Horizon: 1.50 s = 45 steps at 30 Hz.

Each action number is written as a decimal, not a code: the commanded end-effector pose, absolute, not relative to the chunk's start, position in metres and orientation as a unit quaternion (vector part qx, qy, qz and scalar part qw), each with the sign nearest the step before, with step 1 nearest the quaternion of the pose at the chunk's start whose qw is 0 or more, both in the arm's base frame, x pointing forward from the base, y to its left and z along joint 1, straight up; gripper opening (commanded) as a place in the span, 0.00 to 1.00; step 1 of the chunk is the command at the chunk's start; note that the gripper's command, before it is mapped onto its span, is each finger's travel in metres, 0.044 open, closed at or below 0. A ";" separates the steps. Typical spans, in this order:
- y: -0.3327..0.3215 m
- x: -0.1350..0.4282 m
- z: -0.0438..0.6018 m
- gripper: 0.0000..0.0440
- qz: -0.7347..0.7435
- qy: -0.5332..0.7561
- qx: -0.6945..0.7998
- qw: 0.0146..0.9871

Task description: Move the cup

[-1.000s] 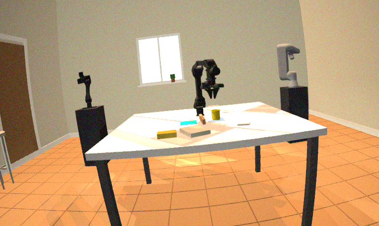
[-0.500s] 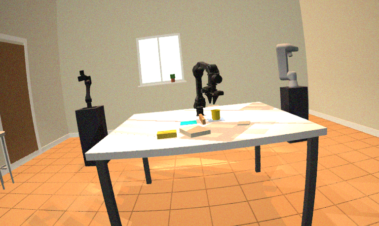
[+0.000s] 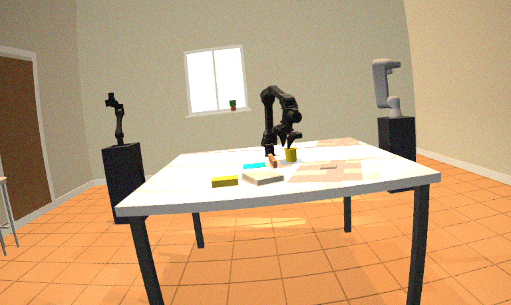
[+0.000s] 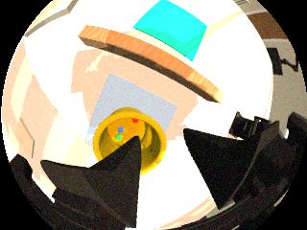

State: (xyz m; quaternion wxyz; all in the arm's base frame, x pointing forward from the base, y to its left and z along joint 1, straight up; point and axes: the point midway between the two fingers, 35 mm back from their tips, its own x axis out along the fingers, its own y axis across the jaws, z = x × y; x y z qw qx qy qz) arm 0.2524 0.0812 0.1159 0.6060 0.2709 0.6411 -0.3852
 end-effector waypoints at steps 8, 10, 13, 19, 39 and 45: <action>0.079 0.246 0.080 0.44 -0.387 0.653 0.246 0.603; 0.079 0.245 0.074 0.44 -0.384 0.656 0.241 0.603; 0.079 0.244 0.065 0.42 -0.377 0.662 0.234 0.604; 0.076 0.244 0.057 0.11 -0.361 0.665 0.221 0.615; 0.065 0.246 0.095 0.00 -0.356 0.637 0.266 0.629; 0.058 0.248 0.114 0.02 -0.364 0.619 0.298 0.629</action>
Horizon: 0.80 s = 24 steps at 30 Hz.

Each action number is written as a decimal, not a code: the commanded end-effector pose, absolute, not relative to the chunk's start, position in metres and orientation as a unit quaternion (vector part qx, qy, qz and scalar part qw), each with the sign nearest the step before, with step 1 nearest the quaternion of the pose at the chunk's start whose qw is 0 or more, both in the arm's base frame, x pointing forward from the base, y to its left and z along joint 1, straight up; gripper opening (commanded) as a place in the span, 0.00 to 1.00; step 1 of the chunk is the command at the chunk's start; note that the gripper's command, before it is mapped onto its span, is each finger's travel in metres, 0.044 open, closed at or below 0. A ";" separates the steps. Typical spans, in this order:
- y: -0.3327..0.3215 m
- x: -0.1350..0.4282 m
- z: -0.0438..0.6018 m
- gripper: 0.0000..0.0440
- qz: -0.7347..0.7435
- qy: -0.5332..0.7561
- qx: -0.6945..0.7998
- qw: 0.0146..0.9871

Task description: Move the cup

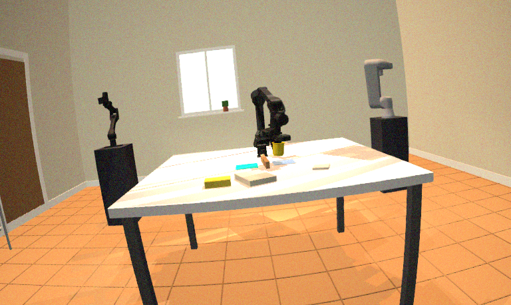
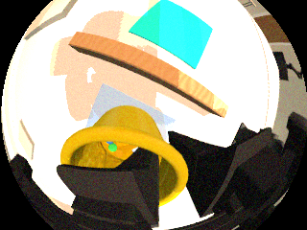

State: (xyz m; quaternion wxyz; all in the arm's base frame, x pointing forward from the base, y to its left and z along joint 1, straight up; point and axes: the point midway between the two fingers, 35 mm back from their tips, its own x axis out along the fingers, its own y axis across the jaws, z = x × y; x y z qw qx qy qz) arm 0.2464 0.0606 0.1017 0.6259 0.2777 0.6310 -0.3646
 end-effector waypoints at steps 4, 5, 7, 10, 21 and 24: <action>0.053 0.251 0.126 0.03 -0.369 0.606 0.318 0.629; 0.051 0.252 0.129 0.03 -0.371 0.602 0.323 0.629; 0.048 0.254 0.134 0.02 -0.373 0.595 0.333 0.629; 0.043 0.258 0.141 0.01 -0.377 0.584 0.347 0.630; 0.015 0.274 0.155 0.00 -0.390 0.538 0.391 0.637; 0.006 0.278 0.157 0.00 -0.393 0.525 0.401 0.639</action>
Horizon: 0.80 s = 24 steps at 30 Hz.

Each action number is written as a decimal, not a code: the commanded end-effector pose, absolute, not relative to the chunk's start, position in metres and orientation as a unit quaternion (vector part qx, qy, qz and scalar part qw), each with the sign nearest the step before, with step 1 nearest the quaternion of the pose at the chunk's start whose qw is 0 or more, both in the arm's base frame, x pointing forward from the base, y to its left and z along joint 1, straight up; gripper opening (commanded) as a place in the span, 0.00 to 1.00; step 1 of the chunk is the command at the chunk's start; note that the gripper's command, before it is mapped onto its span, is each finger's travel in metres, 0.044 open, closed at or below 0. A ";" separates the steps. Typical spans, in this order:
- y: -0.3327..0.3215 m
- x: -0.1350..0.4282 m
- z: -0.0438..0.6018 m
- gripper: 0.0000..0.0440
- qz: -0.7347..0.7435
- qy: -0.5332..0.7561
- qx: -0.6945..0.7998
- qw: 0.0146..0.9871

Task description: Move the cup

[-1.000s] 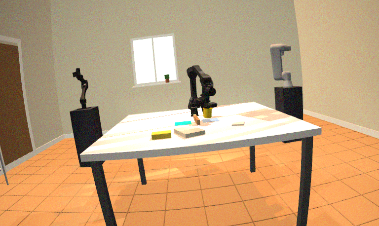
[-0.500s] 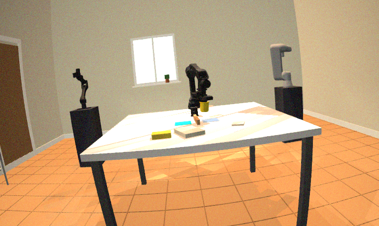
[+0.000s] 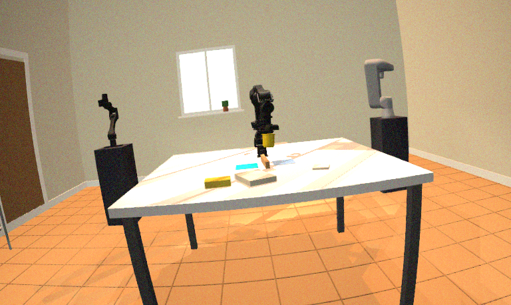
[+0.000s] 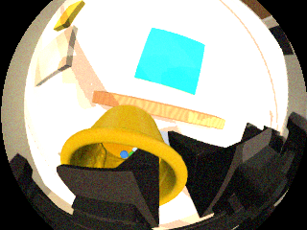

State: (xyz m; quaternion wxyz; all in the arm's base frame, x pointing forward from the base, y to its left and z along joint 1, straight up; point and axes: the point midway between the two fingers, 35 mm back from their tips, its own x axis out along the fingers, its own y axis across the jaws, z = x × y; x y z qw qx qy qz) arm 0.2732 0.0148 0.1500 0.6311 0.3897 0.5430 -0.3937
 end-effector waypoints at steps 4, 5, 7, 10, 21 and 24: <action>-0.006 0.282 0.157 0.00 -0.399 0.510 0.413 0.641; -0.010 0.283 0.157 0.00 -0.401 0.506 0.416 0.641; -0.016 0.285 0.157 0.00 -0.404 0.499 0.421 0.641; -0.026 0.287 0.155 0.00 -0.409 0.489 0.427 0.641; -0.057 0.289 0.139 0.00 -0.429 0.462 0.446 0.635; -0.064 0.288 0.134 0.00 -0.434 0.456 0.450 0.633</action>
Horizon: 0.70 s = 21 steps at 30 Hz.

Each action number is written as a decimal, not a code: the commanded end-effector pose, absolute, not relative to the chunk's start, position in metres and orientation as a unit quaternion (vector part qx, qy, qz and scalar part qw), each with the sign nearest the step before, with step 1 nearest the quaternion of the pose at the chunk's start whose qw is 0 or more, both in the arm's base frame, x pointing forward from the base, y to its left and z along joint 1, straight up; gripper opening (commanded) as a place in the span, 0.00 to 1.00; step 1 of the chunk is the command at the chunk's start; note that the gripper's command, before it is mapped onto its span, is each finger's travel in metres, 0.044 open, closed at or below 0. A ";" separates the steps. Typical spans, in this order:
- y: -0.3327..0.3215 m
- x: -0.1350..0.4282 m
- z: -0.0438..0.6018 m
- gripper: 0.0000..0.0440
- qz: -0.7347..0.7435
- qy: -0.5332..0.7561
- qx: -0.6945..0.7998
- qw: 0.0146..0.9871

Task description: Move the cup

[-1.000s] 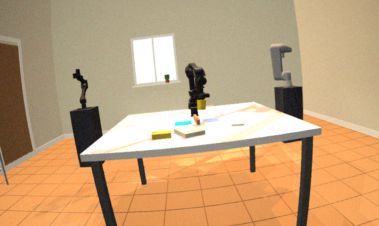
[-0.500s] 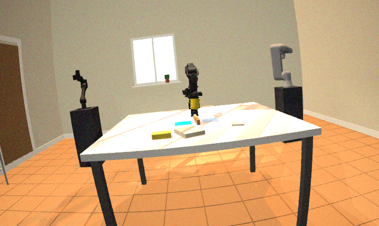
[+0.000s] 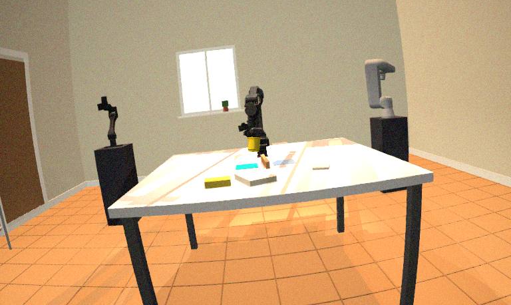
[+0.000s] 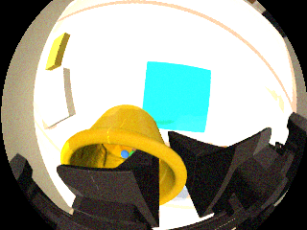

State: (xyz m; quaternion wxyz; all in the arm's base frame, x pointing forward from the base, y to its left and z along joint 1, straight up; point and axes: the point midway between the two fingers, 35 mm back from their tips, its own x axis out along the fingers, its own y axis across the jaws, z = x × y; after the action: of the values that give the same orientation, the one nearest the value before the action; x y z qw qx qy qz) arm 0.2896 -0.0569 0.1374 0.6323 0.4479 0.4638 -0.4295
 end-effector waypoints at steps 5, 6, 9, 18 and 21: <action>-0.074 0.286 0.124 0.00 -0.442 0.449 0.456 0.629; -0.076 0.285 0.122 0.00 -0.443 0.447 0.456 0.629; -0.081 0.283 0.115 0.00 -0.448 0.444 0.459 0.626; -0.090 0.270 0.092 0.07 -0.462 0.441 0.463 0.615; -0.092 0.265 0.085 0.10 -0.468 0.442 0.464 0.609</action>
State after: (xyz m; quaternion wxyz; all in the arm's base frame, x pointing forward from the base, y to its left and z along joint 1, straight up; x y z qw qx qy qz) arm 0.2694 -0.0894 0.0895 0.6100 0.4636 0.4455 -0.4632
